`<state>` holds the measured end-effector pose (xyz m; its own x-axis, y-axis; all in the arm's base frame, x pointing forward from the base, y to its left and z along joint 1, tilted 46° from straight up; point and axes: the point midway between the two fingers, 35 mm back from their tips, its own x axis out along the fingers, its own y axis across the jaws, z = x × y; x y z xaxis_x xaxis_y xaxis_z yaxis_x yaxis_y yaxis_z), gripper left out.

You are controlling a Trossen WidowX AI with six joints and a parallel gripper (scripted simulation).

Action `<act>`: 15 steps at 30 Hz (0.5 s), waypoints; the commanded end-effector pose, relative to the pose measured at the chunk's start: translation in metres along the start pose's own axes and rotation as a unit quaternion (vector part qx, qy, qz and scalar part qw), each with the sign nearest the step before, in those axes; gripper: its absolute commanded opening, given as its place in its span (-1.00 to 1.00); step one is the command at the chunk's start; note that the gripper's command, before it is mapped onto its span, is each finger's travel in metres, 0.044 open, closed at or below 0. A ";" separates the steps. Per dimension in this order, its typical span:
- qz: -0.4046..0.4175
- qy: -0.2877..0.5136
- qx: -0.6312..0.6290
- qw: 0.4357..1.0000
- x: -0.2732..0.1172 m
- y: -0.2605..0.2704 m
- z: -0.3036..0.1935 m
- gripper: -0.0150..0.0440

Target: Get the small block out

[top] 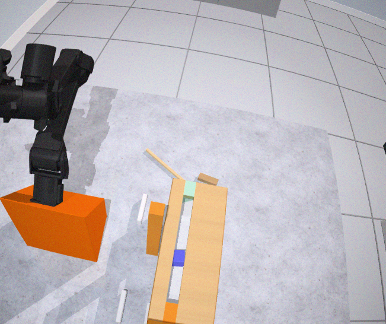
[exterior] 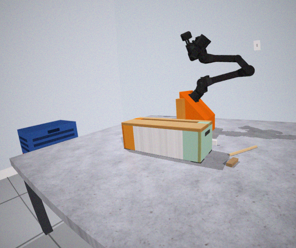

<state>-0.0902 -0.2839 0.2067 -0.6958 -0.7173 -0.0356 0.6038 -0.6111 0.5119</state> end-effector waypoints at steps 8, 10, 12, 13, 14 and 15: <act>0.113 0.111 -0.166 0.973 -0.018 0.054 -0.052 0.86; 0.165 0.148 -0.229 0.948 -0.031 0.074 -0.074 0.86; 0.205 0.173 -0.278 0.922 -0.043 0.087 -0.090 0.86; 0.221 0.182 -0.297 0.911 -0.048 0.092 -0.096 0.86; 0.237 0.191 -0.315 0.899 -0.053 0.096 -0.102 0.86; 0.253 0.199 -0.332 0.887 -0.059 0.101 -0.109 0.86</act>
<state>0.0277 -0.3360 0.1749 -0.2558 -0.9314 -0.2588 0.9618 -0.2723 0.0293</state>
